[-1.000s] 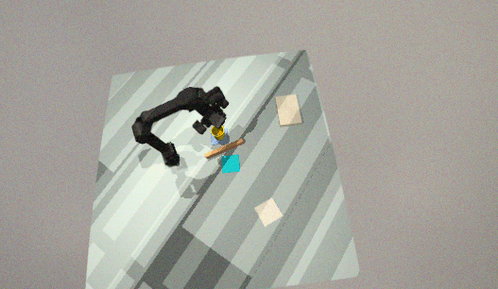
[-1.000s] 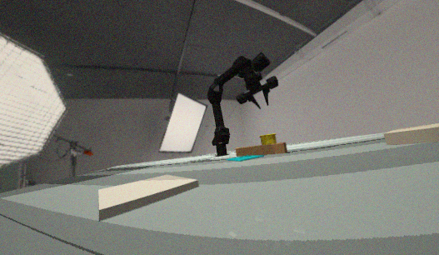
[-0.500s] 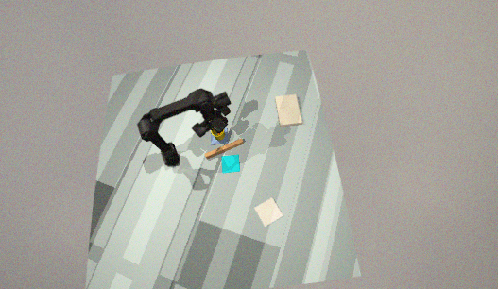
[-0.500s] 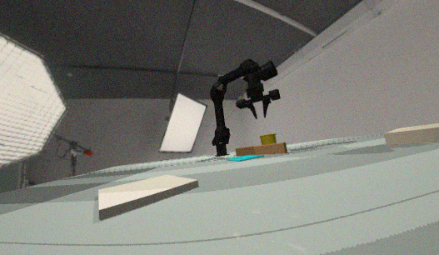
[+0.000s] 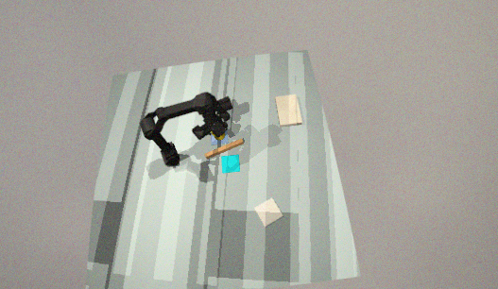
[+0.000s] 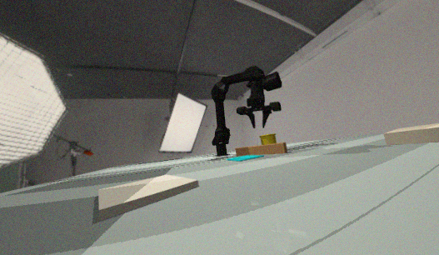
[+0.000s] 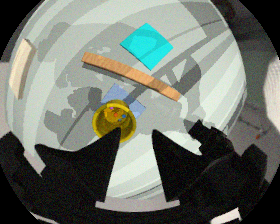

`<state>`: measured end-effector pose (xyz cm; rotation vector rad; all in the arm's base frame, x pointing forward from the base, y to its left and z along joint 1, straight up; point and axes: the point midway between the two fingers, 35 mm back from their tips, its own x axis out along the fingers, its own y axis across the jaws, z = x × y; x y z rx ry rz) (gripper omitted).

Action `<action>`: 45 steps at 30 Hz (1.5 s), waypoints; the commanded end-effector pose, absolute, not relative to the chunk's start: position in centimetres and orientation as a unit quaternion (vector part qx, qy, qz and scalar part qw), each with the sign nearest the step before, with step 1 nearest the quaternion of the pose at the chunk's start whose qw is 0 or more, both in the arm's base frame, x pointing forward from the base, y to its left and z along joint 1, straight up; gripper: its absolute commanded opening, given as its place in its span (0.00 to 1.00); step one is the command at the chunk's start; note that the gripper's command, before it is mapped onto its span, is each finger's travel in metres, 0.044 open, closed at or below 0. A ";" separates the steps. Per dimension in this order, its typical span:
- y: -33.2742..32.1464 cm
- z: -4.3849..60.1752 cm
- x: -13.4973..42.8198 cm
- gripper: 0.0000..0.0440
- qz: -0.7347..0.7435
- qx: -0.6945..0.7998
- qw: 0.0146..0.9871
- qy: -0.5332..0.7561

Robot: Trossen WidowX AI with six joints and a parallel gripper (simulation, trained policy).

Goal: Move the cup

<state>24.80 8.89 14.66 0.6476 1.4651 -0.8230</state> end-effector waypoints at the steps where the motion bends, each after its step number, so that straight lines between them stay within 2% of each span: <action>1: 8.9 13.5 24.6 0.41 -0.369 0.275 0.616 0.639; 24: 9.1 6.5 23.7 0.42 -0.358 0.231 0.620 0.659; 31: 9.0 5.7 23.8 0.07 -0.338 0.217 0.633 0.662; 33: 8.9 5.9 23.9 0.01 -0.334 0.215 0.637 0.661; 45: 8.4 8.8 24.5 0.05 -0.333 0.247 0.645 0.642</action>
